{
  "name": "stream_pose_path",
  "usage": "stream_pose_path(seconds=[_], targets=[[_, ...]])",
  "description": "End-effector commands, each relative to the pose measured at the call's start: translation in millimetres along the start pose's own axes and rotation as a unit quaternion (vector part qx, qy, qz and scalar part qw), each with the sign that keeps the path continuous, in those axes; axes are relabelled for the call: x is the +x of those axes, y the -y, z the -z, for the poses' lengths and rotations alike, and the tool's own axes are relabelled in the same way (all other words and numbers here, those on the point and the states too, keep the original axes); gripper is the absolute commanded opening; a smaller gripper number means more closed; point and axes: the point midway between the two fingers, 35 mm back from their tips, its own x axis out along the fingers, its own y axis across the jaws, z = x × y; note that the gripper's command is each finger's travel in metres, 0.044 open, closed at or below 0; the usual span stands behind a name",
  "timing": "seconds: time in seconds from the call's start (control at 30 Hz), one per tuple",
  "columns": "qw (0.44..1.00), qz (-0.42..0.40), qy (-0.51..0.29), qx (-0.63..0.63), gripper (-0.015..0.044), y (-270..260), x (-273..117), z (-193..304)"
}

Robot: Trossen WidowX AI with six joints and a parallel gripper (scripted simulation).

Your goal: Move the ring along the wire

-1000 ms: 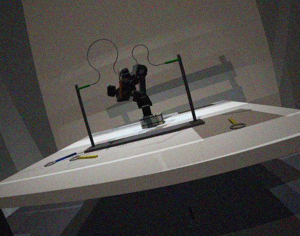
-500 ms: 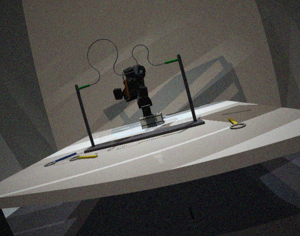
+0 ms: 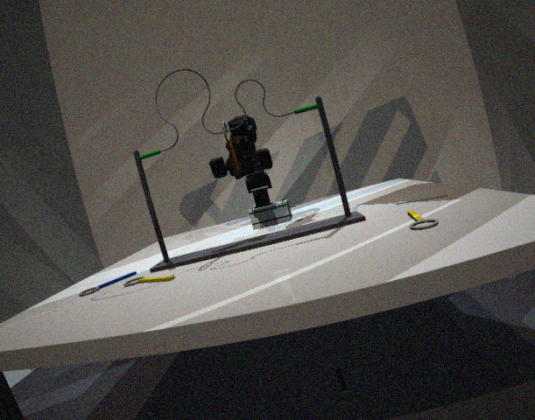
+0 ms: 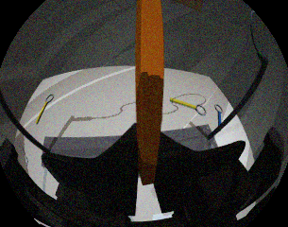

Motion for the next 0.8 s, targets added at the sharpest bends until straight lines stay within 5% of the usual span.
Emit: stream_pose_path(seconds=[0.0, 0.77], targets=[[1.000, -0.001, -0.001, 0.009, -0.0150, -4.4, -0.9, 0.0], [0.997, -0.038, -0.008, 0.072, -0.0150, -43.9, -6.8, -1.9]])
